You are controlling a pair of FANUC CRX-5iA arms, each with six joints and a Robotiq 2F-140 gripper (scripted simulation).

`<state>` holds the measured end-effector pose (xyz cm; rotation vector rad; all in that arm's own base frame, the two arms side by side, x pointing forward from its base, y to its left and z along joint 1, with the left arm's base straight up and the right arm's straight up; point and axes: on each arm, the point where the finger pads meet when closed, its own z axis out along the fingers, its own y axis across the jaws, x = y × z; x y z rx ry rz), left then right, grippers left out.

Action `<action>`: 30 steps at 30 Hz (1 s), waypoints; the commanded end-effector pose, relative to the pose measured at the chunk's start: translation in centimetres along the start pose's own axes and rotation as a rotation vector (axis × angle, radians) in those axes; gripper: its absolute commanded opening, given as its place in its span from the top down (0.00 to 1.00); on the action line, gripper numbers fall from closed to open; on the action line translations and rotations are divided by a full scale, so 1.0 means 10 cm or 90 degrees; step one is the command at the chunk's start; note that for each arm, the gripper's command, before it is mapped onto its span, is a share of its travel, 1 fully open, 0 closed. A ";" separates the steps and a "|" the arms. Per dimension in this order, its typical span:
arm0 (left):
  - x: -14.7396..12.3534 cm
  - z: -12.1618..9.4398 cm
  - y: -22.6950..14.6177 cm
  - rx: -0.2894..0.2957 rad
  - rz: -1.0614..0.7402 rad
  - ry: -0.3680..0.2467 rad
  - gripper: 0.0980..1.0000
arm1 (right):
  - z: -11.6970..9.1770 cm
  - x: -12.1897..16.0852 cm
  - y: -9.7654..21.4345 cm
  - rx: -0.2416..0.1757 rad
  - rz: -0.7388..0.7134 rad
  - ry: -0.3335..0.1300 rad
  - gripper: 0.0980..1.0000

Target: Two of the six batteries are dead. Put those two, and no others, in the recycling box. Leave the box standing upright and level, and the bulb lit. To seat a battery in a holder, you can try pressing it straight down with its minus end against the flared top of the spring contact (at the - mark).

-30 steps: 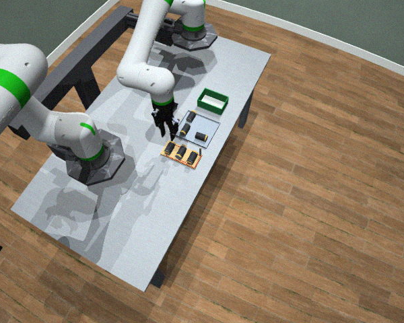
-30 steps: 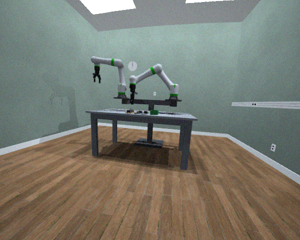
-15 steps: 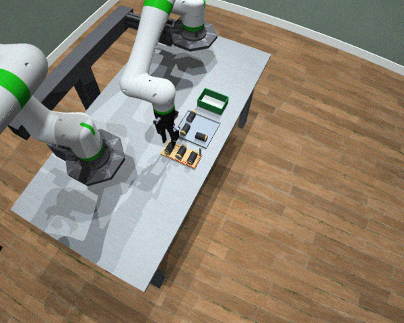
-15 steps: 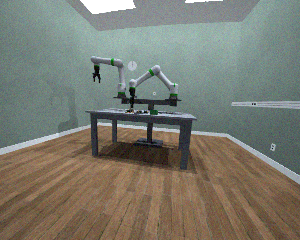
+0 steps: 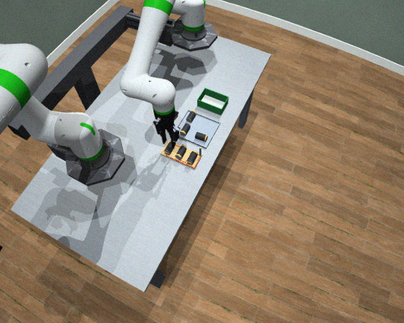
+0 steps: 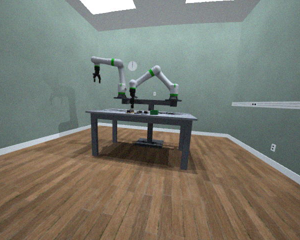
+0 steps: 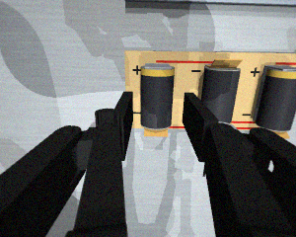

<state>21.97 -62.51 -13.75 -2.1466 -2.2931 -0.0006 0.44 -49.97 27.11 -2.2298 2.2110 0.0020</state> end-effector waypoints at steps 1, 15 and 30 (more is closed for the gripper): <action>-0.01 -0.01 0.00 0.000 0.000 -0.002 0.70 | -0.01 0.00 0.00 0.000 0.000 0.001 0.00; -0.01 -0.01 0.00 0.000 0.000 -0.002 0.70 | -0.01 0.00 0.00 0.000 0.000 0.001 0.00; -0.01 0.31 0.00 0.000 0.000 -0.002 0.70 | -0.01 0.00 0.00 0.000 0.000 0.001 0.00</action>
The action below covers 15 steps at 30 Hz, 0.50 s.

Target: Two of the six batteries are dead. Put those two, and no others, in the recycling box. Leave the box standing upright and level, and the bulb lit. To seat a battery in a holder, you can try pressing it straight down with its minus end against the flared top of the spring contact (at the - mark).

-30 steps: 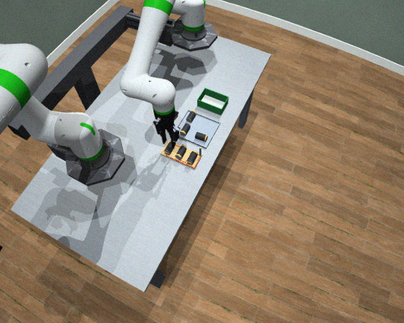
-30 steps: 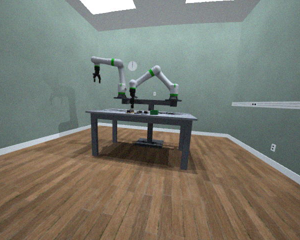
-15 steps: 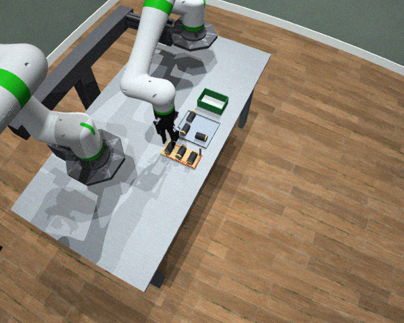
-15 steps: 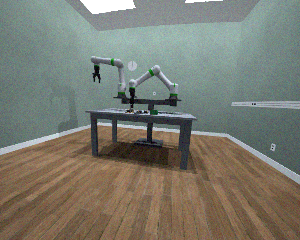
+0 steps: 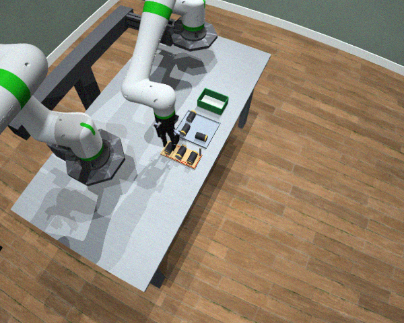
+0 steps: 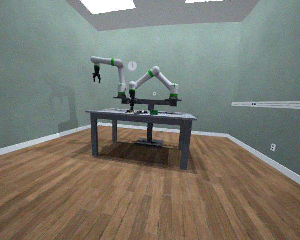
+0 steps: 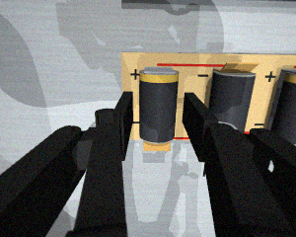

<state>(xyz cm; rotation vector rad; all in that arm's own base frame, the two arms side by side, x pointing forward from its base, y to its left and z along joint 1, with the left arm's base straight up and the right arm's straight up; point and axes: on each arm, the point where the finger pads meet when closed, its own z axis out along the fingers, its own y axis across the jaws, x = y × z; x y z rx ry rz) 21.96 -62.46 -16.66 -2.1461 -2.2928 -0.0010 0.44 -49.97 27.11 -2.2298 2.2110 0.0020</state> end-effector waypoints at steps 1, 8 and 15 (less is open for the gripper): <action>-0.02 0.04 0.00 -0.001 0.000 -0.002 0.70 | -0.01 0.00 0.00 0.000 0.000 0.001 0.00; -0.02 0.06 0.00 -0.001 0.000 -0.002 0.70 | -0.01 0.00 0.00 0.000 0.000 0.001 0.00; -0.02 0.14 0.00 -0.001 0.000 -0.002 0.70 | -0.01 0.00 0.00 0.000 0.000 0.001 0.00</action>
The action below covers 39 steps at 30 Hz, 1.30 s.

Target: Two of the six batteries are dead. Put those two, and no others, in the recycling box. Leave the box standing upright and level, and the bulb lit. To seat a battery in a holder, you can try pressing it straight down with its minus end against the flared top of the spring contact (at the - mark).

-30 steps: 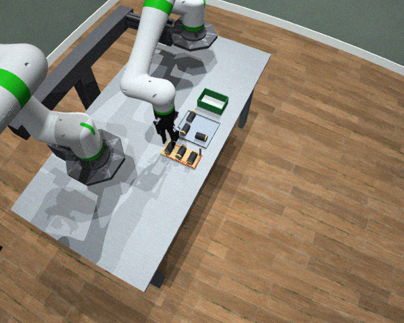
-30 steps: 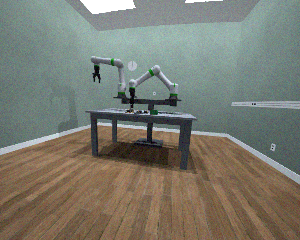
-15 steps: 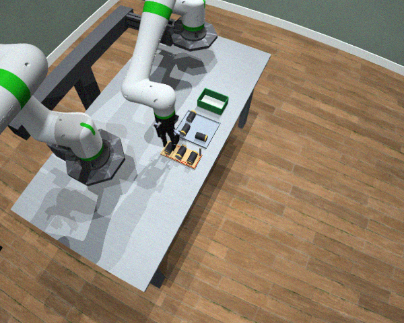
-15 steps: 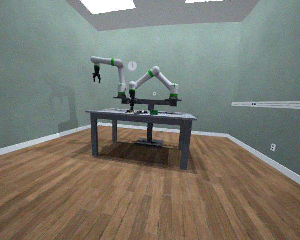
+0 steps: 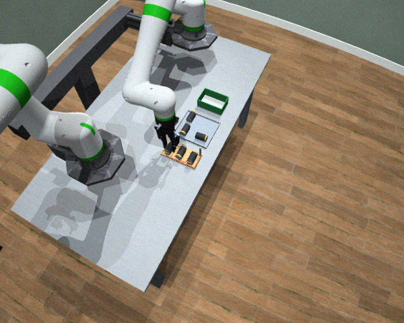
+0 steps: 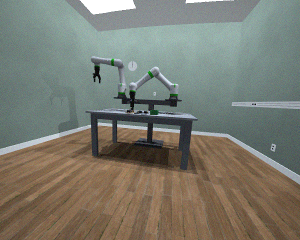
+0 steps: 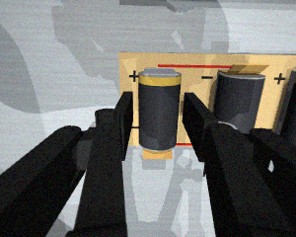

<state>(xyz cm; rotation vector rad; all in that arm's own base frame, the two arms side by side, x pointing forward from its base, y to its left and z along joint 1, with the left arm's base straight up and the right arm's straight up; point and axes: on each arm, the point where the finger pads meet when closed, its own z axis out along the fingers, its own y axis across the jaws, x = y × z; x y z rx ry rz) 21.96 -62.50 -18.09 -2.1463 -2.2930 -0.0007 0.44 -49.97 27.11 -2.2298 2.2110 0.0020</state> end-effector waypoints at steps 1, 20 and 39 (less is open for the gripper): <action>-0.01 0.00 0.00 -0.001 0.000 -0.002 0.70 | -0.01 0.00 0.00 0.000 0.000 0.001 0.00; -0.01 0.00 0.00 -0.001 0.000 -0.002 0.84 | -0.01 0.00 0.00 0.000 0.000 0.001 0.00; -0.01 0.00 0.00 -0.001 0.000 -0.002 0.84 | -0.01 0.00 0.00 0.000 0.000 0.001 0.00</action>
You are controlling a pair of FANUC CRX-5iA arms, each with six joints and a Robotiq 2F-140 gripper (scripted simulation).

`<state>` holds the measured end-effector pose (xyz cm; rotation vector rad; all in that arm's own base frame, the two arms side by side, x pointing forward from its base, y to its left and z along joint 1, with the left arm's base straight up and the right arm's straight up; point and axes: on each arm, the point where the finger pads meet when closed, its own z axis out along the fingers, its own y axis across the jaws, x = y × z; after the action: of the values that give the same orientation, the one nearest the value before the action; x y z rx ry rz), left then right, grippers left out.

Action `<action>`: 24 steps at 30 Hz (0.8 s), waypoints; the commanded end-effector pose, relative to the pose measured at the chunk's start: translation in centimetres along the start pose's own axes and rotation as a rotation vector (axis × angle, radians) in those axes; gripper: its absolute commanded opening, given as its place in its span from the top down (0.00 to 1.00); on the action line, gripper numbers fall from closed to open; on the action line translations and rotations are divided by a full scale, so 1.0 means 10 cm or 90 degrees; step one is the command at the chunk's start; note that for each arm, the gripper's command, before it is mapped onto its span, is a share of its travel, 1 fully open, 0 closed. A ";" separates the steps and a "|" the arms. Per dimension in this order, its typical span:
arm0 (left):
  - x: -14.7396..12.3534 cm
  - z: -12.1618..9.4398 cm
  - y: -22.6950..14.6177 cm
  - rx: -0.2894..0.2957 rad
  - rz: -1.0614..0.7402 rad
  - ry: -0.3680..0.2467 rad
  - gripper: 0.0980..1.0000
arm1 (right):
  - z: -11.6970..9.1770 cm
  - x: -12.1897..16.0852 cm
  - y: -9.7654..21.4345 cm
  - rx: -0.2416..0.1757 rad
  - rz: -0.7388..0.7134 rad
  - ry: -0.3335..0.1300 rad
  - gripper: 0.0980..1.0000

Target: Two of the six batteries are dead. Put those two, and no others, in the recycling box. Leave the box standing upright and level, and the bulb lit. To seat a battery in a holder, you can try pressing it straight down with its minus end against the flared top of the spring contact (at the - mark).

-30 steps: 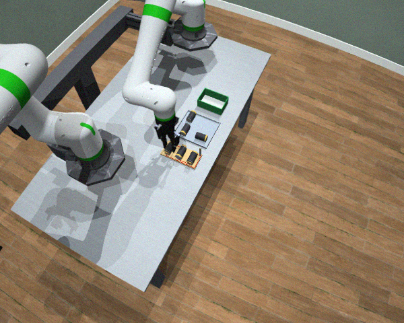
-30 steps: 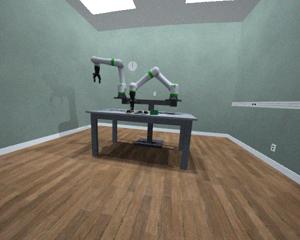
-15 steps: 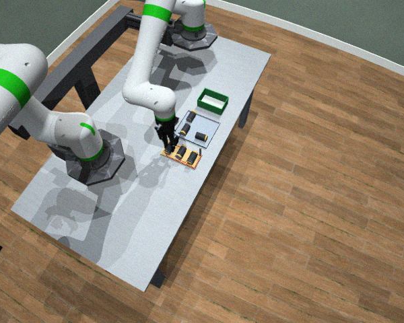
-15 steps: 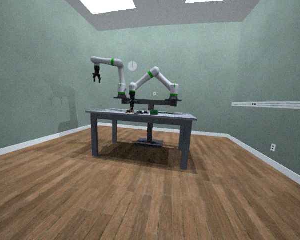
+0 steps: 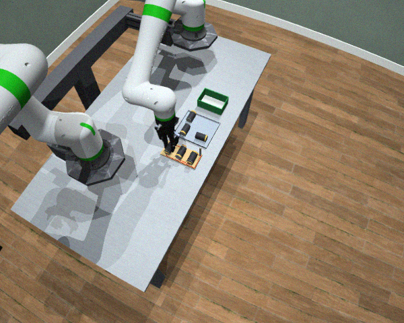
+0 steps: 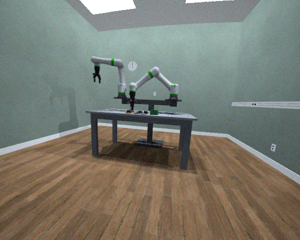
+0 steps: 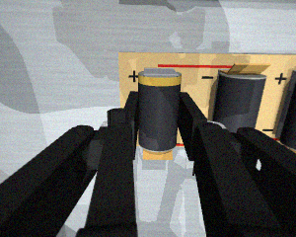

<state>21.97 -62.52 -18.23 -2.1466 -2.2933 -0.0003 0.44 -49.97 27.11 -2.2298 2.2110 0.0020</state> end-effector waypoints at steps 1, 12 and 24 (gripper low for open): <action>-0.01 -0.01 0.00 0.000 0.000 -0.002 0.84 | -0.01 0.00 0.00 0.000 0.000 0.001 0.00; -0.01 -0.31 0.00 0.000 0.000 -0.002 0.84 | -0.01 0.00 0.00 0.000 0.000 0.001 0.00; -0.01 -0.47 0.00 0.000 0.000 -0.002 0.84 | -0.01 0.00 0.00 0.000 0.000 0.001 0.00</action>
<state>21.97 -62.52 -13.76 -2.1467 -2.2932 -0.0005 0.44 -49.97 27.11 -2.2298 2.2110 0.0020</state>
